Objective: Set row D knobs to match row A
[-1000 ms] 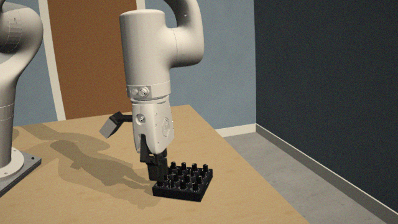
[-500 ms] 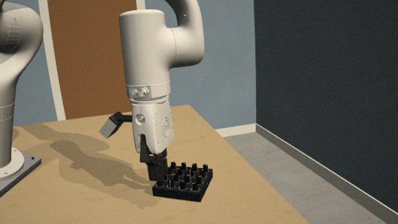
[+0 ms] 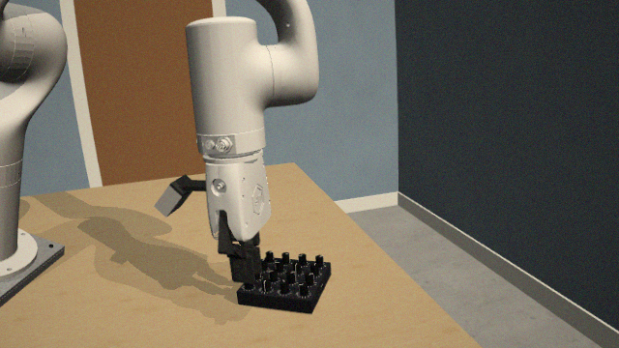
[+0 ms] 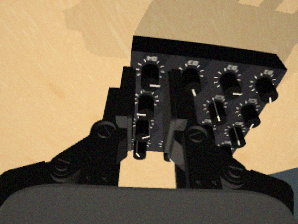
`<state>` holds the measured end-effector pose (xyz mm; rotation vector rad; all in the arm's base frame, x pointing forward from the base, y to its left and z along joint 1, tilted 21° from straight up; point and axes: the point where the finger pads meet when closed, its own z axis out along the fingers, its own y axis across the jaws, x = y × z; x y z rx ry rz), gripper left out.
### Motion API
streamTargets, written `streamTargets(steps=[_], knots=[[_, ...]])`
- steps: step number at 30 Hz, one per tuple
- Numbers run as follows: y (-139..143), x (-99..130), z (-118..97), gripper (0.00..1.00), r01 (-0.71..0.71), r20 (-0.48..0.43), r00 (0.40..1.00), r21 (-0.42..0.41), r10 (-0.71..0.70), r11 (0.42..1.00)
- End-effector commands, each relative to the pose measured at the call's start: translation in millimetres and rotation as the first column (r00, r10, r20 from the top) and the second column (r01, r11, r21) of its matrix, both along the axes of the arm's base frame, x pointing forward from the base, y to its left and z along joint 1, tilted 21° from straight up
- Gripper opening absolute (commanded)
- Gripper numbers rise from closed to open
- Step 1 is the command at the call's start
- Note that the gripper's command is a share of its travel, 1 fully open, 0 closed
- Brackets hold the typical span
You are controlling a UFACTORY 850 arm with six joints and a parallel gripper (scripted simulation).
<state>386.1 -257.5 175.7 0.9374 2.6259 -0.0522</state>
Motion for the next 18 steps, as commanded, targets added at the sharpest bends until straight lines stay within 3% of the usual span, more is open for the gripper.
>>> streamTargets(steps=[1,18], knots=[[-0.8,1.4,-2.3,0.19,0.0,0.004,1.0,-0.001,0.0,1.0],[-1.8,3.4,-8.6,0.19,0.0,0.004,1.0,-0.001,0.0,1.0]])
